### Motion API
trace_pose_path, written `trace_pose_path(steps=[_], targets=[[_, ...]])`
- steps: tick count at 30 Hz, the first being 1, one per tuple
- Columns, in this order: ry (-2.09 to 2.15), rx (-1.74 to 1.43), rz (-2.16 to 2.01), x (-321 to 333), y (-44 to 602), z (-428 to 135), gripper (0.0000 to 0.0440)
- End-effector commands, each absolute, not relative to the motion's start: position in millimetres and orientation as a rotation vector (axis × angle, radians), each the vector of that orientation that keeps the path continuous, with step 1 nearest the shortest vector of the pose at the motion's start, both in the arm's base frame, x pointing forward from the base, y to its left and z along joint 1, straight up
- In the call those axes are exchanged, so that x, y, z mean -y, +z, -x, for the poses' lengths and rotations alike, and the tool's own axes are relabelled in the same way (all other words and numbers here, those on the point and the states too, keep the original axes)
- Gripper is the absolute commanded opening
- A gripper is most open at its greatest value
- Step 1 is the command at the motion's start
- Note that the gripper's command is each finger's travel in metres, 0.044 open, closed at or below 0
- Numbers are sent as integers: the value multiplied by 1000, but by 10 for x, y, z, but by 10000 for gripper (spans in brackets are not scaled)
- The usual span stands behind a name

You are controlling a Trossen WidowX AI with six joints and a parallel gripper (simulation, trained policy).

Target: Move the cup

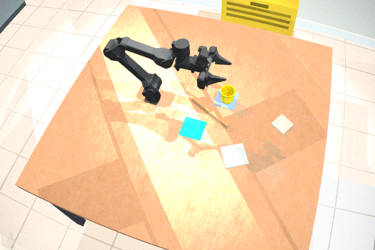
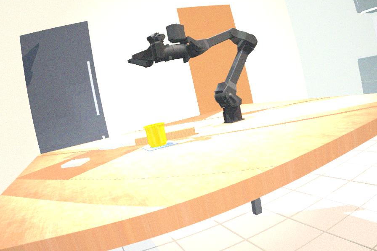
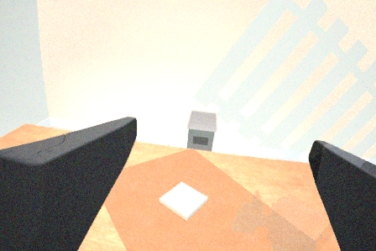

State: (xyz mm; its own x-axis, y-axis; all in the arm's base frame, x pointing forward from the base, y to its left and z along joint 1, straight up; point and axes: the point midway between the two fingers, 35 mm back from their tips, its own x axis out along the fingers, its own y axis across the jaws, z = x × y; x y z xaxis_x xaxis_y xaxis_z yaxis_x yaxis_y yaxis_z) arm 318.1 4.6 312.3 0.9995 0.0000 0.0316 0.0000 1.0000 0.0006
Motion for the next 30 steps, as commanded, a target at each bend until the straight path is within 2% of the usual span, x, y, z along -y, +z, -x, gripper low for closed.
trace_pose_path(steps=[1, 12, 14, 17, 23, 30], targets=[[4, 31, -1, -57, 3136, -3185, 374], [33, -30, -27, -143, 3200, -3239, 86], [36, -50, -39, -157, 3197, -3257, 54], [46, -80, -62, -190, 3200, -3289, 59], [65, -138, -120, -266, 3226, -3351, 135], [81, -216, -190, -358, 3238, -3420, 140]])
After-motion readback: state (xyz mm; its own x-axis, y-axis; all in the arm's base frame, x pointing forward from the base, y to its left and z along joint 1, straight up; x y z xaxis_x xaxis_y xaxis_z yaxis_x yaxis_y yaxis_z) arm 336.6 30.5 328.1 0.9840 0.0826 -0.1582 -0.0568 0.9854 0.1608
